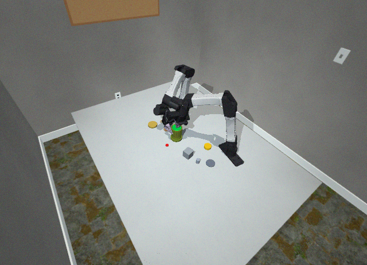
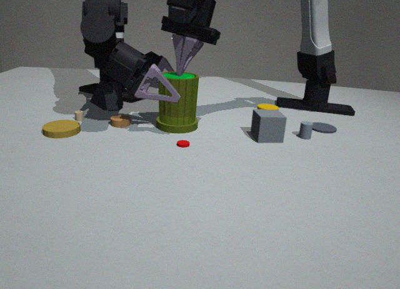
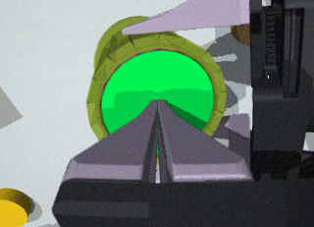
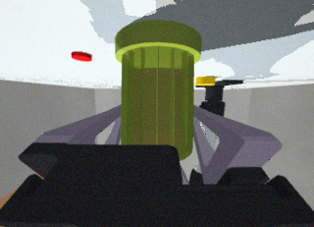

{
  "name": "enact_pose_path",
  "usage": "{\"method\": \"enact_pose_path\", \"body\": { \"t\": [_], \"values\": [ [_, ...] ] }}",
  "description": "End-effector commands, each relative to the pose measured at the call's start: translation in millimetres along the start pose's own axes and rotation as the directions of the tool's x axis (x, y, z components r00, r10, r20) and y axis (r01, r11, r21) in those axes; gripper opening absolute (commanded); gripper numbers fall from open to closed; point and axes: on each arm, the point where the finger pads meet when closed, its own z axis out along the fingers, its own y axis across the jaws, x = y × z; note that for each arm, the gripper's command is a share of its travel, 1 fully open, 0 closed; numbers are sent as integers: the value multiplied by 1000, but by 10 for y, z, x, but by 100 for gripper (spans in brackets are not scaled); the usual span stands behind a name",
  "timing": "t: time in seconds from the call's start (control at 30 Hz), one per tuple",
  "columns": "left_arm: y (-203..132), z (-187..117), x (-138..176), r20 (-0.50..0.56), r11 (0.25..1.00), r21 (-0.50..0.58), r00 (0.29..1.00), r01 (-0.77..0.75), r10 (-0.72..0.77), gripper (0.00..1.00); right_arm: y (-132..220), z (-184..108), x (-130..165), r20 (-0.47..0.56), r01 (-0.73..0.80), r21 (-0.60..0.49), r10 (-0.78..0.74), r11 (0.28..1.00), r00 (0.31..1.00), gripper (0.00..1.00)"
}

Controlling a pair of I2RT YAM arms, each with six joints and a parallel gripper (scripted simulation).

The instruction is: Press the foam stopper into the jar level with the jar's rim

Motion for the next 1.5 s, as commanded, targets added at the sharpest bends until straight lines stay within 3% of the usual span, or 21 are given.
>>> {"method": "enact_pose_path", "body": {
  "t": [0.0, 1.3, 1.47],
  "values": [
    [36, 176, 42, -20, 1000, -25, 1000, -3, 2, 0, 120, -32, 81, -15, -6, -11, 6, 1000, 1000, 64],
    [84, 358, 107, -38, 999, -37, 999, -6, 5, 0, 120, -32, 81, -15, -6, -11, 6, 1000, 1000, 64],
    [11, 202, 38, -28, 1000, -27, 1000, -6, 5, 0, 120, -32, 81, -15, -6, -11, 6, 1000, 1000, 64]
  ]
}}
